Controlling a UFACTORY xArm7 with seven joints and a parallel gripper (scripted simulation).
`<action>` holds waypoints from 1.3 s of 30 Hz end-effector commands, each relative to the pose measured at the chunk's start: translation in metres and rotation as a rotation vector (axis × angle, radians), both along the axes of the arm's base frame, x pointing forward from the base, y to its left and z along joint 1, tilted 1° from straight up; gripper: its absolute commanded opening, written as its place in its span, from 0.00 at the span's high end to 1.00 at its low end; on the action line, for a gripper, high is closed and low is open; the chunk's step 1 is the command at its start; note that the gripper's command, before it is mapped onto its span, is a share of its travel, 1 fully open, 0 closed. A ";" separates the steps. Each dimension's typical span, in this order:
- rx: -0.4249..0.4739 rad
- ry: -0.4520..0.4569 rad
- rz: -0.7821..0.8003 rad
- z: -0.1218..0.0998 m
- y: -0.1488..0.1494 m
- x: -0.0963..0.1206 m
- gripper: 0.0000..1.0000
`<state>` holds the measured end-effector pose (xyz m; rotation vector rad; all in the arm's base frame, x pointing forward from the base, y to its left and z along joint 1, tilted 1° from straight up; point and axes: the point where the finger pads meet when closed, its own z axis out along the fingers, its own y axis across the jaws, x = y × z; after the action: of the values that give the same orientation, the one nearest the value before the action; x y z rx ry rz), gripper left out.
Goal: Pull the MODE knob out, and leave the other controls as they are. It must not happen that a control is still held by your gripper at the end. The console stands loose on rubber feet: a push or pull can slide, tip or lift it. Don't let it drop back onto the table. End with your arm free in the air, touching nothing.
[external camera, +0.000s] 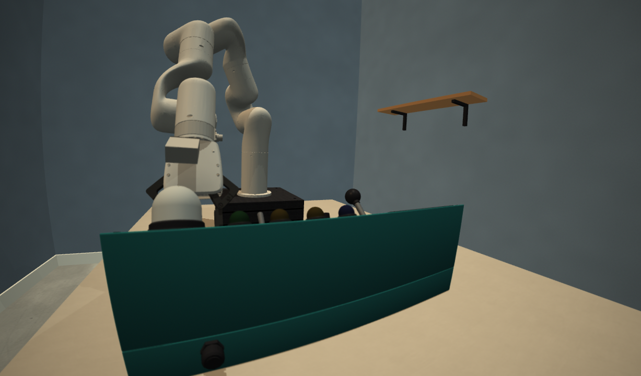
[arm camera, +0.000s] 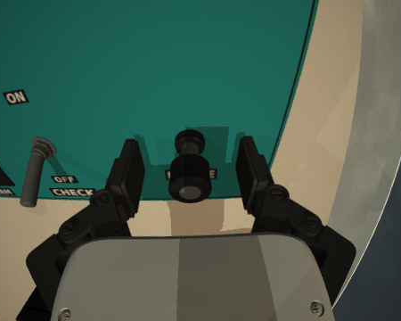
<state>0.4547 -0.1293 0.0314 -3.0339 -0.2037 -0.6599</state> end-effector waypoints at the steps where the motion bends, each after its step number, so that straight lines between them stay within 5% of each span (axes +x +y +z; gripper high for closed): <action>1: -0.002 -0.003 0.000 0.001 0.000 0.001 0.24; 6: -0.002 -0.003 0.000 0.001 0.000 0.001 0.24; 7: -0.002 -0.003 0.000 0.001 0.000 0.001 1.00; 39: -0.002 -0.003 0.000 0.001 0.000 0.001 1.00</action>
<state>0.4547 -0.1295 0.0314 -3.0342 -0.2033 -0.6601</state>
